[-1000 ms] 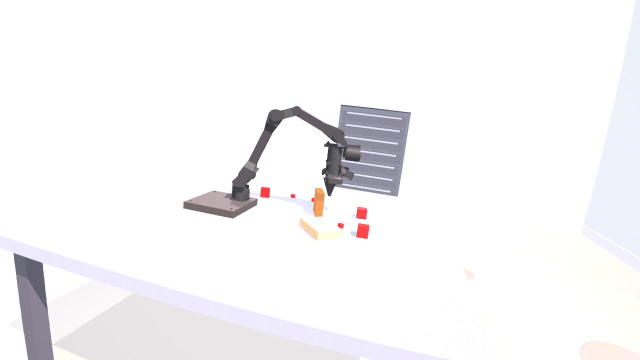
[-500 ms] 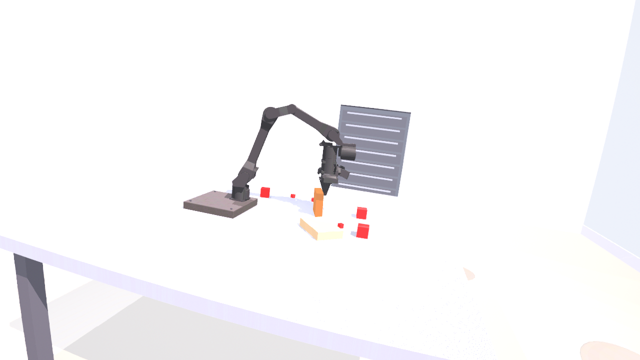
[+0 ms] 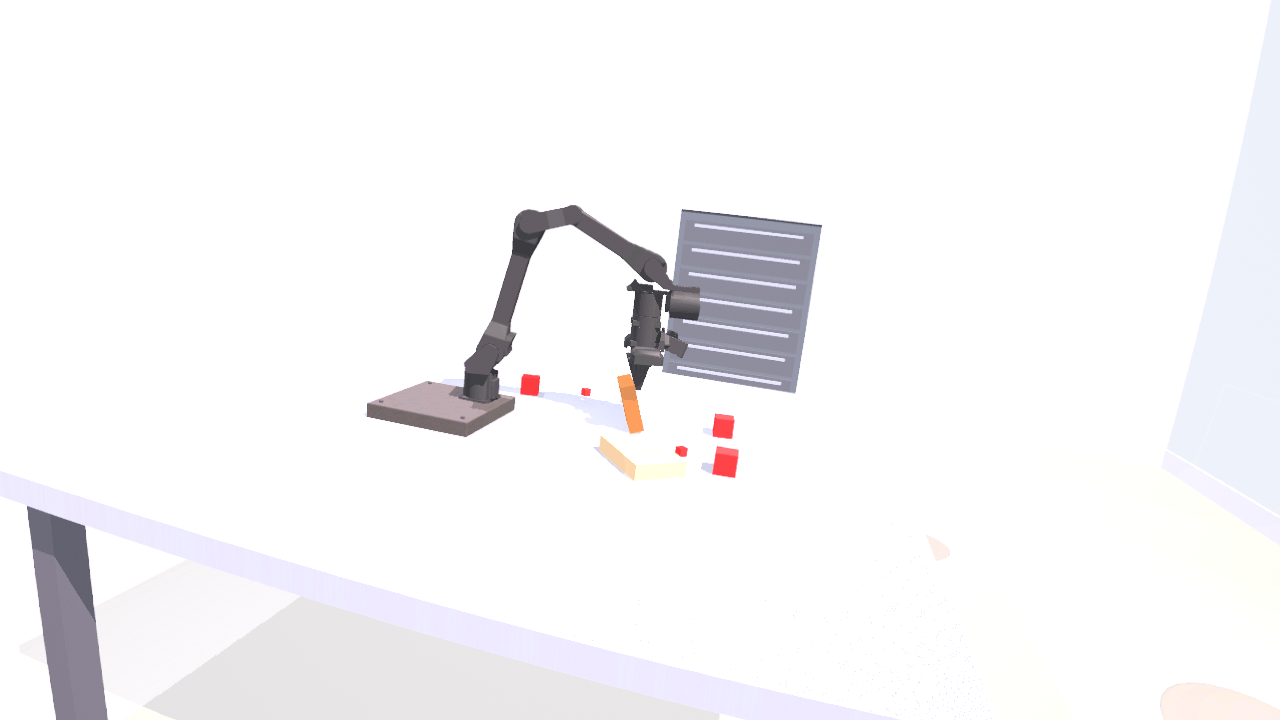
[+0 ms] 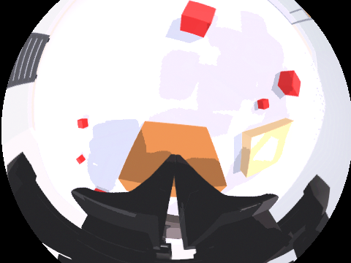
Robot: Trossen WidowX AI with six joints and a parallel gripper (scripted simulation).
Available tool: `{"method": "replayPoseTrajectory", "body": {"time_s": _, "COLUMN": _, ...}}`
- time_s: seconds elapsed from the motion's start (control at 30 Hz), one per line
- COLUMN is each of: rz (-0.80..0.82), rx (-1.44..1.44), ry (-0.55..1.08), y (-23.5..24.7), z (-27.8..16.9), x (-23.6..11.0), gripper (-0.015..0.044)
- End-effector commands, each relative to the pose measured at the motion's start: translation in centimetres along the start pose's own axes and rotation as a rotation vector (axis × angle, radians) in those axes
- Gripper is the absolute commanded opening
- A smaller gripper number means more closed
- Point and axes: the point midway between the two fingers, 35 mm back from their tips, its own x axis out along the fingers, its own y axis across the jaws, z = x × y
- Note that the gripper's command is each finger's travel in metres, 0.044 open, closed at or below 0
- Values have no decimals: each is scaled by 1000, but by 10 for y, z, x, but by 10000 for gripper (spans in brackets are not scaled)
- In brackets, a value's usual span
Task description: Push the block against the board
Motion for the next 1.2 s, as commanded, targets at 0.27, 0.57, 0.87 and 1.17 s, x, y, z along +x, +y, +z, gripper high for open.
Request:
{"method": "replayPoseTrajectory", "body": {"time_s": 0.27, "rz": -4, "rx": -3, "ry": -1, "y": 0, "z": -16, "x": 1, "gripper": 0}}
{"method": "replayPoseTrajectory", "body": {"time_s": 0.57, "rz": -4, "rx": -3, "ry": -2, "y": 0, "z": -3, "x": 0, "gripper": 0}}
{"method": "replayPoseTrajectory", "body": {"time_s": 0.87, "rz": -4, "rx": -3, "ry": -3, "y": 0, "z": 12, "x": 0, "gripper": 0}}
{"method": "replayPoseTrajectory", "body": {"time_s": 1.17, "rz": -4, "rx": -3, "ry": -4, "y": 0, "z": 27, "x": 0, "gripper": 0}}
